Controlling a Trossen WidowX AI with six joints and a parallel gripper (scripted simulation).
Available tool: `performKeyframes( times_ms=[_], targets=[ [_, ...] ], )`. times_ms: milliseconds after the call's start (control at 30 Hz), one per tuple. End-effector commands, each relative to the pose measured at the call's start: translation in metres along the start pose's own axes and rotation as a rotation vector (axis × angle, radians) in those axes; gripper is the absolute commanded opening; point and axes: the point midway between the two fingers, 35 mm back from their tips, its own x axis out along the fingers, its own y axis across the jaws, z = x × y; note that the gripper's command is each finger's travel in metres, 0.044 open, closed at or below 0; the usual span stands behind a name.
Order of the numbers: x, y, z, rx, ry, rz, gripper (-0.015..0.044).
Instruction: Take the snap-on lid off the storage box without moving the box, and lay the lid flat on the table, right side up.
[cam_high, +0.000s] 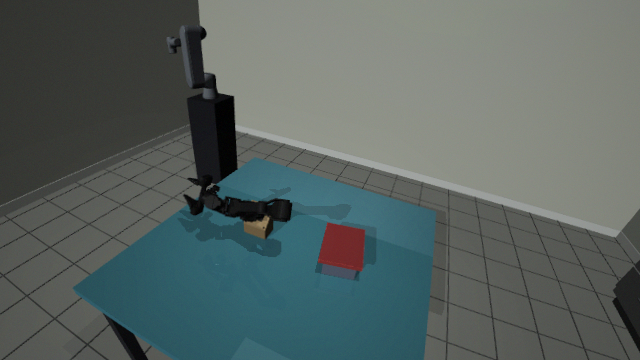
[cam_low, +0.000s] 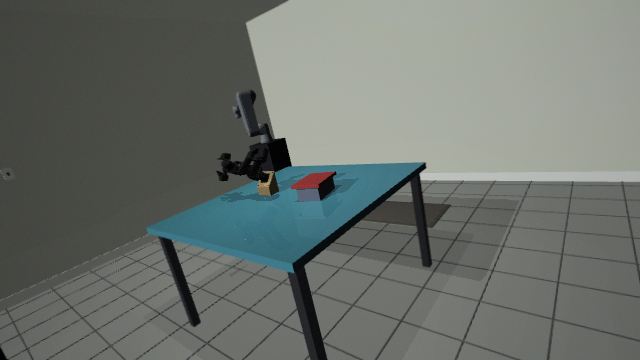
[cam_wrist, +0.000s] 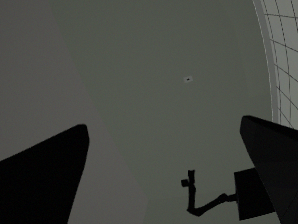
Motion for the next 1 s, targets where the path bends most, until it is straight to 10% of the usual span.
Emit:
performKeyframes(
  times_ms=[0, 200, 967],
  targets=[
    [0.0, -0.001, -0.001, -0.003, 0.004, -0.006, 0.0374],
    [-0.007, -0.044, -0.051, -0.055, 0.134, -0.197, 0.0235],
    [-0.15, -0.124, -0.218, -0.051, 0.696, -0.789, 0.0235]
  ],
)
